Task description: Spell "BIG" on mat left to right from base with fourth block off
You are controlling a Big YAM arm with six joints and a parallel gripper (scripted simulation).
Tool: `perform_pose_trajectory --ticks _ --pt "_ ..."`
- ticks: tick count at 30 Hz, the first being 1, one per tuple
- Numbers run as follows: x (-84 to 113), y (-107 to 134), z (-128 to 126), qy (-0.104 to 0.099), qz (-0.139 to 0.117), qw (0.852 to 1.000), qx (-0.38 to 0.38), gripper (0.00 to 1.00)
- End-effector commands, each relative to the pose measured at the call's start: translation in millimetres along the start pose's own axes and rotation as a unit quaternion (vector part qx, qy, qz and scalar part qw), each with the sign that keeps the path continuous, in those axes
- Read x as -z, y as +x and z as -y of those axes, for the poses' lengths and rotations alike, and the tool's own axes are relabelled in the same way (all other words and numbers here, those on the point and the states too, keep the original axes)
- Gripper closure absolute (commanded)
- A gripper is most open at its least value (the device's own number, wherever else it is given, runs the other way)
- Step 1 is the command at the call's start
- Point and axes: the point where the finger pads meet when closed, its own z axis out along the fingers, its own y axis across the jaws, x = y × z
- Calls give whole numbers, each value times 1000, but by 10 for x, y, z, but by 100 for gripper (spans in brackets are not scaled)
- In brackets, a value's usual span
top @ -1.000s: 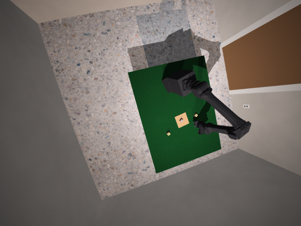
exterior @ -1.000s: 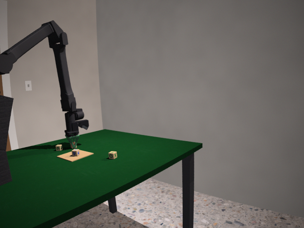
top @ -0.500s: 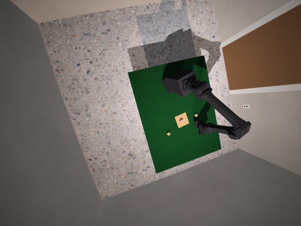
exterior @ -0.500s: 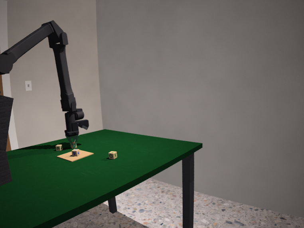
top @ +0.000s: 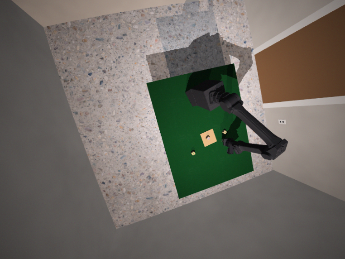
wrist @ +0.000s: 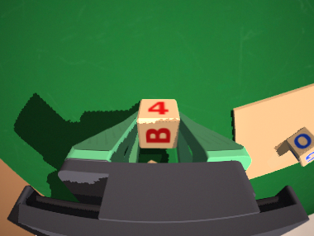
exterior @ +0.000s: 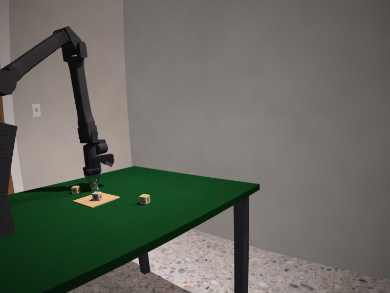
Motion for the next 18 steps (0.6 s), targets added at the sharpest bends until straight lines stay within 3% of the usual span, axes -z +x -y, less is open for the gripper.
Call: perform_pose_trajectory --ticks 1,18 --pt "-57 -87 23 0 7 1000 -2 73" --pt "-54 -67 35 1 4 1000 -2 73"
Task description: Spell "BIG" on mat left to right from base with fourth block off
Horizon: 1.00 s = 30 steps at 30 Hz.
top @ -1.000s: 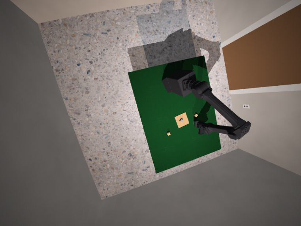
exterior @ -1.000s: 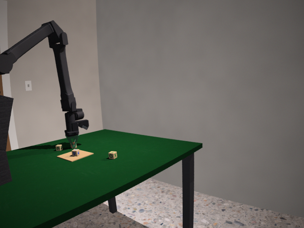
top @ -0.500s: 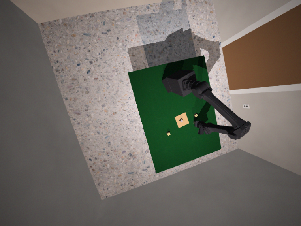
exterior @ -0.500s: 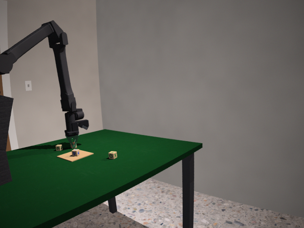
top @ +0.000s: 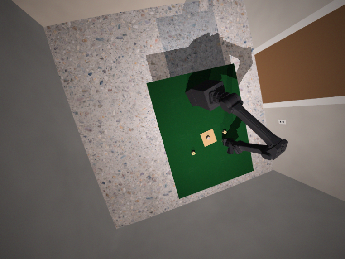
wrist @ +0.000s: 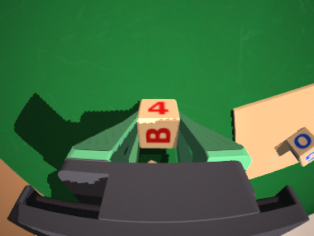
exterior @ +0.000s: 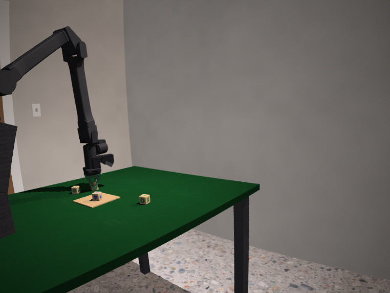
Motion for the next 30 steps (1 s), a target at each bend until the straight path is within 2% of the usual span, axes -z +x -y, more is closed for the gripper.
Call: perform_pose_trajectory --ticks 1,3,7,13,15,19,22,23,30 --pt "-47 -24 61 4 0 1000 -2 73" --pt "173 -110 5 -2 9 1000 -2 73" --pt "383 -94 -11 -2 9 1000 -2 73" --pt "831 -60 -46 -3 8 1000 -2 73" --pt "831 -60 -46 -3 8 1000 -2 73" --pt "1041 -44 -63 -4 8 1000 0 73" --pt "1101 -41 -64 -4 8 1000 1 73" --pt "933 83 17 8 -9 1000 1 73" --pt "948 -5 -34 1 0 1000 1 73"
